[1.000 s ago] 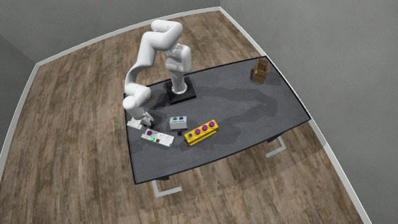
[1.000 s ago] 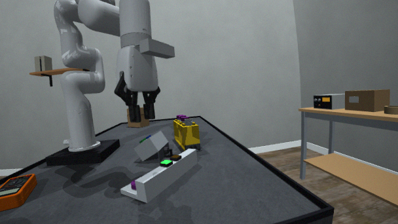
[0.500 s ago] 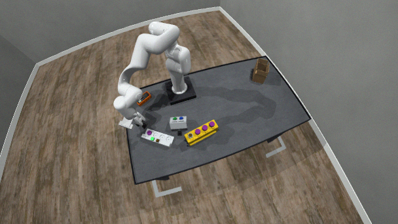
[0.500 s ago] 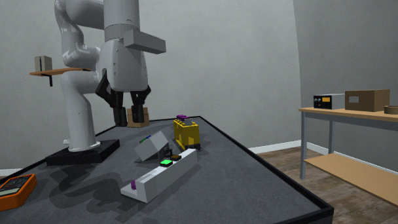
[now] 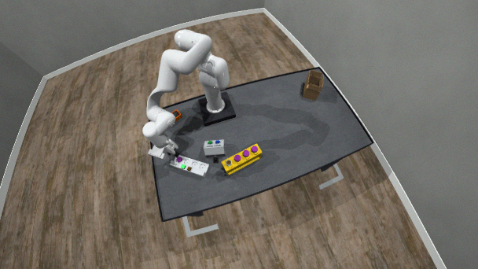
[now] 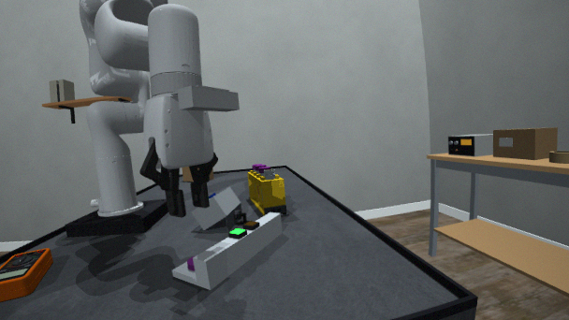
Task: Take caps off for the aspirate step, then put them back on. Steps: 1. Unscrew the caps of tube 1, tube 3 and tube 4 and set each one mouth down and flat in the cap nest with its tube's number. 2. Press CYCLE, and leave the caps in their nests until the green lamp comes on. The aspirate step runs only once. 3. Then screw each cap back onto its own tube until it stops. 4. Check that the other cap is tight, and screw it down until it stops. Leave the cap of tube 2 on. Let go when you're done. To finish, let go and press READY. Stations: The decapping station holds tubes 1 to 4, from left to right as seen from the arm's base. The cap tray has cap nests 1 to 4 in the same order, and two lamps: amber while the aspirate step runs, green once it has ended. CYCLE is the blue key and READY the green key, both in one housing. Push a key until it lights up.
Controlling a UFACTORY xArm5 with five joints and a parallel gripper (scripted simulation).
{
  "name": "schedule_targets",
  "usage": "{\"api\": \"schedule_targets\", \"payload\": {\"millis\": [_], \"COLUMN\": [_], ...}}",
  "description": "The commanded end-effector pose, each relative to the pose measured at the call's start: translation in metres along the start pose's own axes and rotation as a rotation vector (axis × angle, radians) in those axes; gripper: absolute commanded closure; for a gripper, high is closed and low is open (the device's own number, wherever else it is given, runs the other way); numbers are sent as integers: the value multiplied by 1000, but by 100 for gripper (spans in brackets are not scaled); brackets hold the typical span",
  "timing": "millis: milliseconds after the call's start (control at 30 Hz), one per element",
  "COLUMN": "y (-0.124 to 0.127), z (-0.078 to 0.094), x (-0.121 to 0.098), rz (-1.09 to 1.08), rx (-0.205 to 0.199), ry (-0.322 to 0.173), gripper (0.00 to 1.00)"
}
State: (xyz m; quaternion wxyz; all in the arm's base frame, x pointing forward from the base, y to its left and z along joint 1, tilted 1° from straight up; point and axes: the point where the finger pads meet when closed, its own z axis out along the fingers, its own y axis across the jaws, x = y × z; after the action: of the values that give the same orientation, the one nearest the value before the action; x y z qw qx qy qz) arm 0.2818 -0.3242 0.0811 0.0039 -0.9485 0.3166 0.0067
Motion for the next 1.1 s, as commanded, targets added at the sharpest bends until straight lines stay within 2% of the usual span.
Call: {"api": "schedule_targets", "payload": {"millis": [0,100,433,1067], "y": [1,1,1,1], "z": [21,26,76,81], "x": [3,3,3,3], "rz": [0,0,0,0], "rx": [-9,-9,-9,-9], "ry": [3,3,3,3], "gripper": [54,54,54,54]}}
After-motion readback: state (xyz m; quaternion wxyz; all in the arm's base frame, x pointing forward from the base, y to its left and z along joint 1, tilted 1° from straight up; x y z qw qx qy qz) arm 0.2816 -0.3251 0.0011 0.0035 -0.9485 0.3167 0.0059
